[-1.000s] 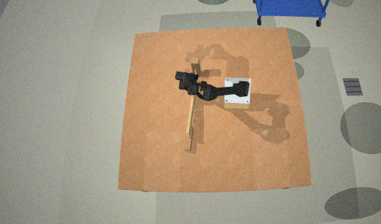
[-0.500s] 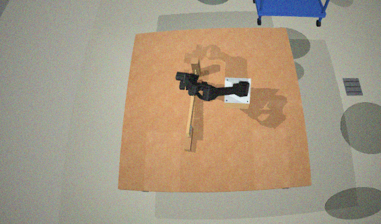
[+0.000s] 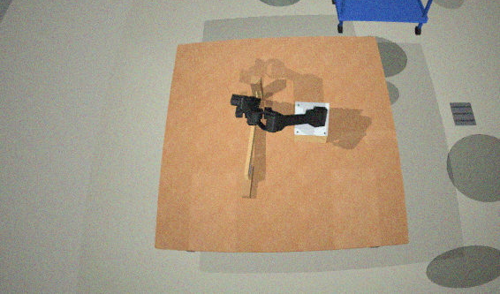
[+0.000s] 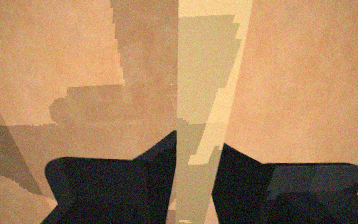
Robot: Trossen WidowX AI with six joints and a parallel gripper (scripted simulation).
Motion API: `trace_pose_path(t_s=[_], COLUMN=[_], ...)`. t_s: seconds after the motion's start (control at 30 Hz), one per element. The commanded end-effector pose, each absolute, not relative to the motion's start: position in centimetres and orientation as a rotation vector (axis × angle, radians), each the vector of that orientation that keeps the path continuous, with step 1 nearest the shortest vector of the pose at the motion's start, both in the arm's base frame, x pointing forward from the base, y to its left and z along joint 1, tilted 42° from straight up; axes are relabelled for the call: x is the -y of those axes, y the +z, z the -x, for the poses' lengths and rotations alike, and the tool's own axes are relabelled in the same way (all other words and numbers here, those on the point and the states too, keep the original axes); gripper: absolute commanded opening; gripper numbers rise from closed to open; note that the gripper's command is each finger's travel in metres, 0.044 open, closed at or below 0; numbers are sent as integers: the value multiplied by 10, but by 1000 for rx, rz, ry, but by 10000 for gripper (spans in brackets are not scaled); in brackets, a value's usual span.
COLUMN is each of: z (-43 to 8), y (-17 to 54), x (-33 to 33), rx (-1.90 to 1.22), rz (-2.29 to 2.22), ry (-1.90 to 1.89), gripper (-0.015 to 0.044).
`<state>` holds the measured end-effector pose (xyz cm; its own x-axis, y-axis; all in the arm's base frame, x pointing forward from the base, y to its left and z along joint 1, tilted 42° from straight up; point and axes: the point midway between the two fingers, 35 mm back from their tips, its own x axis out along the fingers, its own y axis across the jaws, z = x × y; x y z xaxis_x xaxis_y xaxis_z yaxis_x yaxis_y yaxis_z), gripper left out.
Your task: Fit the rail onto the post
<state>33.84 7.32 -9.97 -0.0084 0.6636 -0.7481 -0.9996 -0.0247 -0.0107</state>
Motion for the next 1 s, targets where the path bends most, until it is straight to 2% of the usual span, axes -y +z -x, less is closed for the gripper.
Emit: trace_pose_path(t_s=[0.0, 0.97], z=[-338, -342], y=[-100, -90], x=[-74, -64], rx=[-644, -644], rz=[672, 673], ry=[1486, 1486], gripper=[0, 0])
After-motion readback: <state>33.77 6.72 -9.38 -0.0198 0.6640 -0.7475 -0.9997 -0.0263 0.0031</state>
